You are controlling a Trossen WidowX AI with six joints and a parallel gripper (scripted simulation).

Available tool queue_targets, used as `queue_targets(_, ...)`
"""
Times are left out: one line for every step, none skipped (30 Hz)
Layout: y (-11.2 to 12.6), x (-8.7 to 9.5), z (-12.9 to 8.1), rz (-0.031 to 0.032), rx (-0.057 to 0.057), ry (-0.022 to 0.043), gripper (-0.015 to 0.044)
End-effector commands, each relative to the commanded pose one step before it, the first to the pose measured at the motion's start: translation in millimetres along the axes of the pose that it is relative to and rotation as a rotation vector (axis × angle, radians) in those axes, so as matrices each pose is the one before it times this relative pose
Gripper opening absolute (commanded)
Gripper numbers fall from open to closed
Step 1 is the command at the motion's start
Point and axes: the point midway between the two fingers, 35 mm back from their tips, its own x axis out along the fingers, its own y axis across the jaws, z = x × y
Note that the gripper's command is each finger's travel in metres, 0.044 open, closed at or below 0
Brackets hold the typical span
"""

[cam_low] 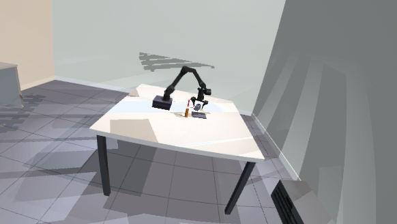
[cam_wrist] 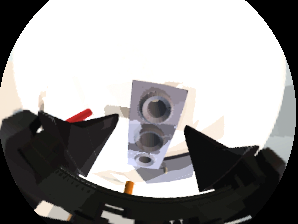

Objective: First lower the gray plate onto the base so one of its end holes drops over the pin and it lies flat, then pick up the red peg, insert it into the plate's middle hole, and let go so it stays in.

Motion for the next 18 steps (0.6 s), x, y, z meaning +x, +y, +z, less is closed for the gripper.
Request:
queue_targets(2.15,8.15,-0.25,0.00657,0.0070,-0.00192,0.0440)
queue_targets(0.11,1.25,-0.06,0.00002,0.0000,0.00001,0.0440)
queue_targets(0.07,0.75,-0.04,0.00001,0.0000,0.00001,0.0440)
queue_targets(0.02,0.25,-0.01,0.00000,0.0000,0.00000,0.0440)
queue_targets(0.00,0.00,0.00,0.00000,0.0000,0.00000,0.0414)
queue_targets(0.00,0.00,0.00,0.00000,0.0000,0.00000,0.0387)
queue_targets(0.00,0.00,0.00,0.00000,0.0000,0.00000,0.0361)
queue_targets(0.00,0.00,0.00,0.00000,0.0000,0.00000,0.0335)
queue_targets(0.00,0.00,0.00,0.00000,0.0000,0.00000,0.0309)
queue_targets(0.00,0.00,0.00,0.00000,0.0000,0.00000,0.0282)
queue_targets(0.00,0.00,0.00,0.00000,0.0000,0.00000,0.0256)
queue_targets(0.00,0.00,0.00,0.00000,0.0000,0.00000,0.0230)
queue_targets(0.00,0.00,0.00,0.00000,0.0000,0.00000,0.0204)
queue_targets(0.00,0.00,0.00,0.00000,0.0000,0.00000,0.0177)
queue_targets(0.00,0.00,0.00,0.00000,0.0000,0.00000,0.0151)
queue_targets(0.00,0.00,0.00,0.00000,0.0000,0.00000,0.0145)
queue_targets(0.00,0.00,0.00,0.00000,0.0000,0.00000,0.0138)
queue_targets(0.00,0.00,0.00,0.00000,0.0000,0.00000,0.0131)
